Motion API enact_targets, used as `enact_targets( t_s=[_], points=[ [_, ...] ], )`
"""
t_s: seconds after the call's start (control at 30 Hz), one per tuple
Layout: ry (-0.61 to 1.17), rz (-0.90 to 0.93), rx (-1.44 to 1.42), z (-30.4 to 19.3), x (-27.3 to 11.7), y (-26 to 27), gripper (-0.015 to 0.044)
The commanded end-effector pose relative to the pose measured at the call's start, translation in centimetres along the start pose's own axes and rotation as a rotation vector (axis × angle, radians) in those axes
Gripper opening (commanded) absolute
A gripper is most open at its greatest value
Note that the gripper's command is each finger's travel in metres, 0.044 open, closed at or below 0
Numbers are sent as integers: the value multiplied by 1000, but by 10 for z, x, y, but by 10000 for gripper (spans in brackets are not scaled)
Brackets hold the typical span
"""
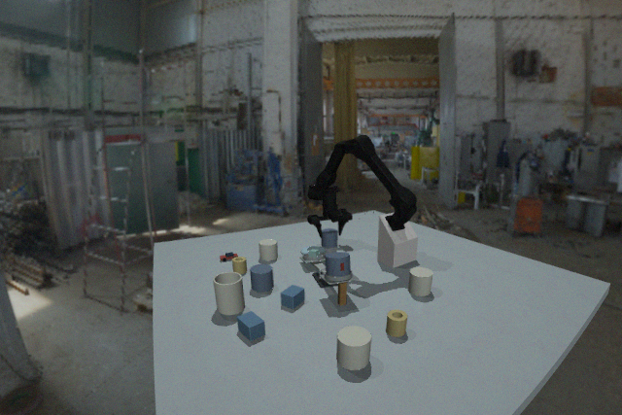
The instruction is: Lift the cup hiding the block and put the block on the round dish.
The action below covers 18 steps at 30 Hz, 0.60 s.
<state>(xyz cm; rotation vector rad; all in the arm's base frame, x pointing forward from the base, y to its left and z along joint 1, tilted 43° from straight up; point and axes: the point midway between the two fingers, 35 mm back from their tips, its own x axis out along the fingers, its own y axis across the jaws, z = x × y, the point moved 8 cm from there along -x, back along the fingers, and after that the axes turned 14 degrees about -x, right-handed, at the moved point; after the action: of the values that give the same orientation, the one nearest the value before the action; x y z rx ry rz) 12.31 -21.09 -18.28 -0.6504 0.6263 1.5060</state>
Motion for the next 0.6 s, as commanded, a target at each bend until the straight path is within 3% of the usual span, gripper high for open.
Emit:
enact_targets(
  t_s=[0.0,0.17,0.4,0.57],
  points=[
    [29,-11,-6,-3,-40,-1,440],
    [29,-11,-6,-3,-40,-1,440],
    [100,30,-60,3,-55,-30,260],
    [103,20,63,8,-56,-38,260]
  ],
)
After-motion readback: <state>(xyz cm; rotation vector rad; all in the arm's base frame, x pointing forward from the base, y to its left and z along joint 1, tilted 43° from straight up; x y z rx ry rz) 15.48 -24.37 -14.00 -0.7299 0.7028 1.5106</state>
